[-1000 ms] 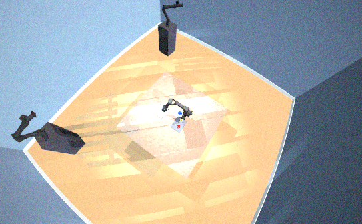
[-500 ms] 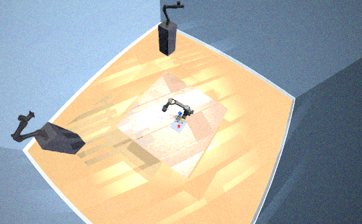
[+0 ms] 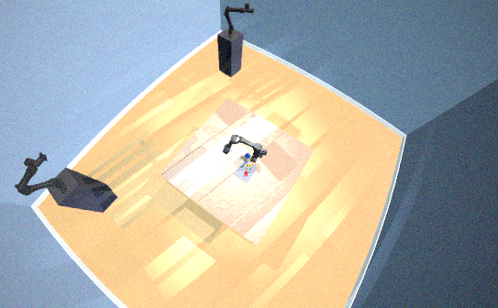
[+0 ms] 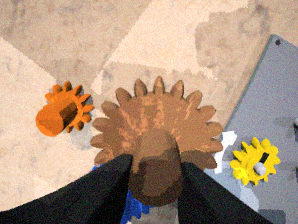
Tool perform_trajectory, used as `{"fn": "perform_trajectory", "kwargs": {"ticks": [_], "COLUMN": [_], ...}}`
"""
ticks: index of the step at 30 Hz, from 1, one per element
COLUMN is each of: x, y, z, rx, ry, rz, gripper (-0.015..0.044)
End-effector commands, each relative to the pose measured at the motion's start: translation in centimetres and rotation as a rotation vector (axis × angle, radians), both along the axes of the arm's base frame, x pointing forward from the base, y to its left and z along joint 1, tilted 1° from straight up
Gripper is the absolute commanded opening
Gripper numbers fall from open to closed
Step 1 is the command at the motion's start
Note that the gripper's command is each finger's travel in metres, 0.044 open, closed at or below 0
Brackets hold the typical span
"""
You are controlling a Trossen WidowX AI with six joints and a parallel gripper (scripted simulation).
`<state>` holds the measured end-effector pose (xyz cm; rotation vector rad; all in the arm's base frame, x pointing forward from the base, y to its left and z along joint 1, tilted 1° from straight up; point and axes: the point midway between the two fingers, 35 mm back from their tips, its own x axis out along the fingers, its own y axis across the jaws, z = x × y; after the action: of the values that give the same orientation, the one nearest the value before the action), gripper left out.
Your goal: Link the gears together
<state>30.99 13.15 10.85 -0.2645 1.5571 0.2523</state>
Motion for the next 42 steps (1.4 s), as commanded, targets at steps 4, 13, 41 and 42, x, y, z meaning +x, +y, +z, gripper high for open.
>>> {"fn": "perform_trajectory", "kwargs": {"ticks": [4,13,41,42], "x": [0.0,-0.3,-0.6,-0.5], "y": [0.1,0.2,-1.4,-1.7], "z": [2.2,4.2,6.4,6.3], "rx": [0.005,0.005,0.002,0.002], "ry": [-0.017,-0.016,-0.011,-0.011], "rz": [-0.007,-0.006,-0.021,-0.023], "gripper": [0.0000,0.0000,0.0000,0.0000]}}
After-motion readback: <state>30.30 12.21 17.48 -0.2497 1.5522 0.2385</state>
